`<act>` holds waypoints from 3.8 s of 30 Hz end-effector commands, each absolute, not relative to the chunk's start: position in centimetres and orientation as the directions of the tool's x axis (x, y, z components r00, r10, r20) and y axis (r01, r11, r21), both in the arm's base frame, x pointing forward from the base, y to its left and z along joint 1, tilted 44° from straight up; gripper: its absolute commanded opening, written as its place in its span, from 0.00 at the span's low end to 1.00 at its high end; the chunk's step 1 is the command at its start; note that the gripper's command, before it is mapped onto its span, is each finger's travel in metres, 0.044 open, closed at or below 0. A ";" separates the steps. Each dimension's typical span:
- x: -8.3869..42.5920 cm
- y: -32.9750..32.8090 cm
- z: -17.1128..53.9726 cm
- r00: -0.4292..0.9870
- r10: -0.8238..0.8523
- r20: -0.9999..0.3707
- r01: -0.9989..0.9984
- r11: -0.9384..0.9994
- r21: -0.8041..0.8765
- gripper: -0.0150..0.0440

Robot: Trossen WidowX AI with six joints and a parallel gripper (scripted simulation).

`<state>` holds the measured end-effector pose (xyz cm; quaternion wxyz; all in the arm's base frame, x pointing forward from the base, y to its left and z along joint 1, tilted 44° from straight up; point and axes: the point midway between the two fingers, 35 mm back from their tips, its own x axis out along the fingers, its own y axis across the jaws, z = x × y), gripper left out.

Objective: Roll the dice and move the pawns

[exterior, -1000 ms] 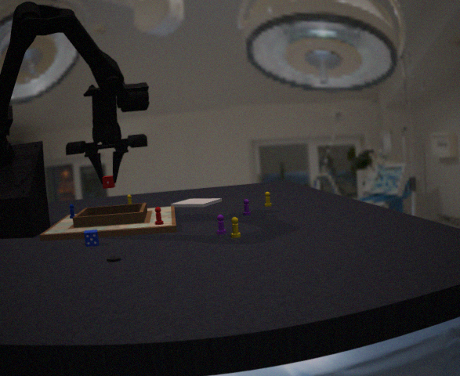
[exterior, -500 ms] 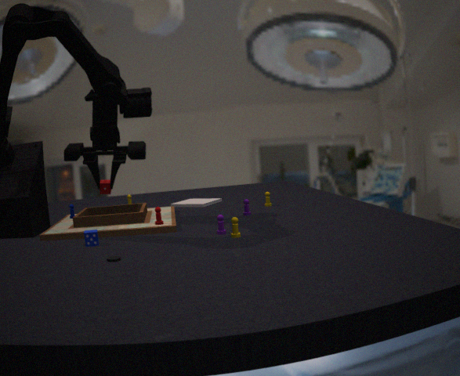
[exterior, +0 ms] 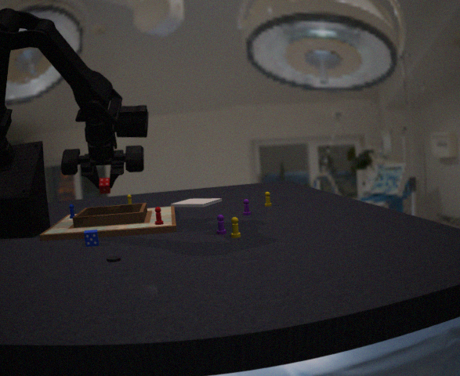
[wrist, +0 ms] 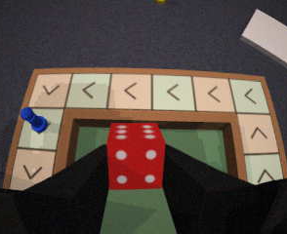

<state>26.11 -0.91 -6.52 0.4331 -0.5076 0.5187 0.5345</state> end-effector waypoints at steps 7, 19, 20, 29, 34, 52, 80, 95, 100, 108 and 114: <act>26.9 -0.7 -4.4 -0.066 0.075 -0.995 -0.993 -0.108 0.058 0.25; 27.4 -0.6 -1.8 -0.065 0.075 -0.995 -0.993 -0.108 0.057 0.25; 27.5 -0.6 -1.8 -0.065 0.075 -0.995 -0.993 -0.108 0.057 0.25; 27.4 -0.6 -1.9 -0.065 0.071 -0.995 -0.993 -0.103 0.058 0.25; 27.4 -0.6 -1.9 -0.065 0.071 -0.995 -0.993 -0.103 0.058 0.34; 26.8 1.6 -1.5 -0.114 -0.185 -0.976 -0.988 -0.078 0.131 1.00; 29.4 -13.7 6.3 0.042 -0.668 -0.743 -0.453 0.650 -0.610 0.72; 28.0 -17.8 7.6 0.036 -0.702 -0.711 -0.225 0.688 -0.690 0.72; 28.0 -18.7 6.6 0.036 -0.702 -0.711 -0.225 0.687 -0.691 0.72; 28.0 -19.3 6.0 0.035 -0.702 -0.711 -0.225 0.688 -0.690 0.72; 28.0 -20.0 5.3 0.035 -0.703 -0.711 -0.225 0.687 -0.691 0.72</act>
